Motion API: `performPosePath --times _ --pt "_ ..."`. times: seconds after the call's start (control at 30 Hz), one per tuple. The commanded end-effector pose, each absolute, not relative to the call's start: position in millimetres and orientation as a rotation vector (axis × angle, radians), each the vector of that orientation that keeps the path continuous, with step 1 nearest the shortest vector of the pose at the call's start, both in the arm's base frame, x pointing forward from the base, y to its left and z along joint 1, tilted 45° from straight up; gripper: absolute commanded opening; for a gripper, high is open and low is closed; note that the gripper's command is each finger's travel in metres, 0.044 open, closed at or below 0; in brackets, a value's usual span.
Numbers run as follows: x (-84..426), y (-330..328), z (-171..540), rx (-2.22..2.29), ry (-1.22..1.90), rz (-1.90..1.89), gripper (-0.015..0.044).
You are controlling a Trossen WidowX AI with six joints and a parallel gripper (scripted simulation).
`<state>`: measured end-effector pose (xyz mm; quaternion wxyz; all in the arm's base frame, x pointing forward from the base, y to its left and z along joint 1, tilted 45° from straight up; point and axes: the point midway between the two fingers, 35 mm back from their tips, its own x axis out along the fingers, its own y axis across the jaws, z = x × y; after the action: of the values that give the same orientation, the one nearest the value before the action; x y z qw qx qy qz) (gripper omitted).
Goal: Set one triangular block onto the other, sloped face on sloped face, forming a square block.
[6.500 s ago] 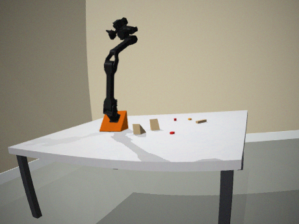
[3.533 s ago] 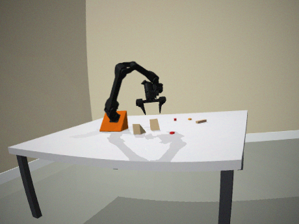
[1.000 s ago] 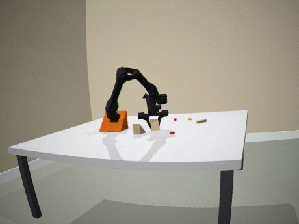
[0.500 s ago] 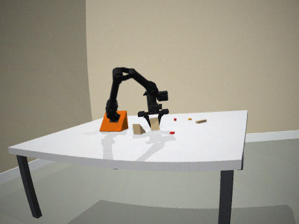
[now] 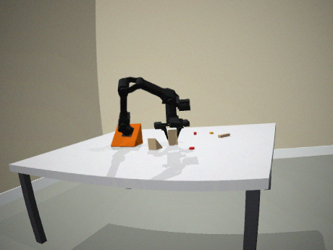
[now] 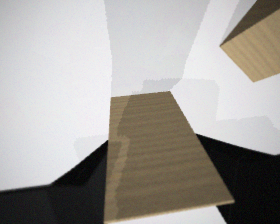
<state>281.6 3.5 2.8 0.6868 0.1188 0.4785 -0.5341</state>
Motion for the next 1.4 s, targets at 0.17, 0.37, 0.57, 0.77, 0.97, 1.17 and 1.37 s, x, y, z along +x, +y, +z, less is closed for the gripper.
performPosePath --times 0.17,0.37,0.57,0.77,0.97,1.17,1.37 --pt "290.7 -3.2 18.3 0.427 1.281 -1.179 0.0" --pt "296.3 -9.3 25.3 0.527 1.415 -1.165 0.0" --pt "301.8 -16.5 31.1 0.629 1.547 -1.146 0.0" --pt "307.3 -24.6 35.6 0.733 1.678 -1.12 0.0" --pt "305.6 -24.3 34.8 0.706 1.641 -1.134 0.0105" --pt "305.6 -24.3 34.8 0.706 1.641 -1.134 0.0263" --pt "305.6 -24.3 34.8 0.706 1.641 -1.134 0.042"
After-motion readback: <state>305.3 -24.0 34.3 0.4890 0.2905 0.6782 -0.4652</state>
